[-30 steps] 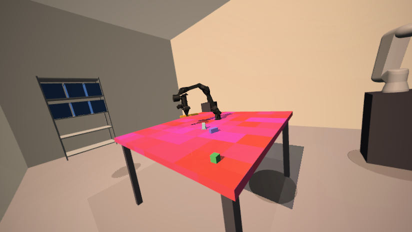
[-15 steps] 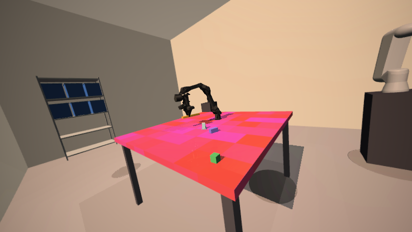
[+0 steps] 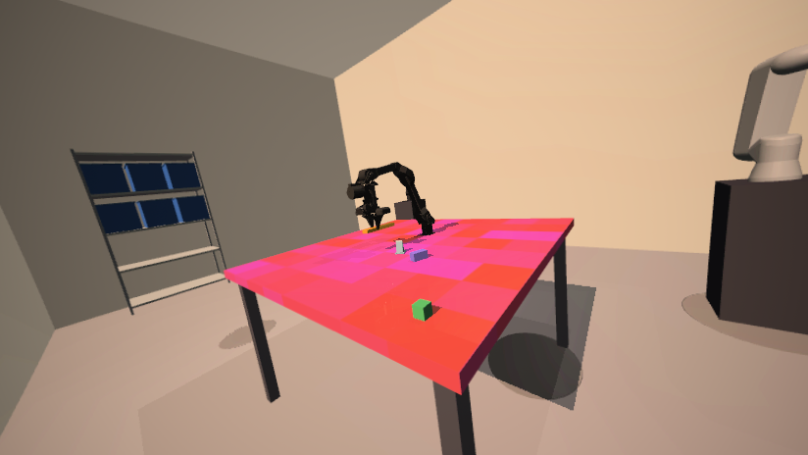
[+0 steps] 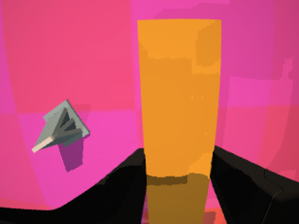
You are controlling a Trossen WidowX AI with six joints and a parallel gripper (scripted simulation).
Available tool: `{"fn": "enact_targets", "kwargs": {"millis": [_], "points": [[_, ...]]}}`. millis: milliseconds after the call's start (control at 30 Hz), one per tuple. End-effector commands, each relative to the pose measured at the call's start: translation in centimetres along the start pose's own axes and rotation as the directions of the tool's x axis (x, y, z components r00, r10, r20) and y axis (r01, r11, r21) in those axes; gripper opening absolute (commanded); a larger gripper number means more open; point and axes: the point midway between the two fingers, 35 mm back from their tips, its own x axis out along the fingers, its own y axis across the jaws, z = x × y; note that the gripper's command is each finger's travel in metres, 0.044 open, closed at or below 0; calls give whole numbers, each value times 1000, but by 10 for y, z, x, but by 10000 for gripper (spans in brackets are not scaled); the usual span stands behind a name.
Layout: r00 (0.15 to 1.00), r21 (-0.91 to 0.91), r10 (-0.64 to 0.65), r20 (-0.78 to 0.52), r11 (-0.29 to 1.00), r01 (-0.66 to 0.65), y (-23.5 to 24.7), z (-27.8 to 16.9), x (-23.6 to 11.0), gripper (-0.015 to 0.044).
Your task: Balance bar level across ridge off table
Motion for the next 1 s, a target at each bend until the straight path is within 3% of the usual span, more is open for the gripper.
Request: {"fn": "enact_targets", "kwargs": {"millis": [0, 967], "points": [[1000, -67, 2, 3, 998, -2, 14, 3, -1, 0], [1000, -465, 14, 3, 885, -11, 125, 3, -3, 0]]}}
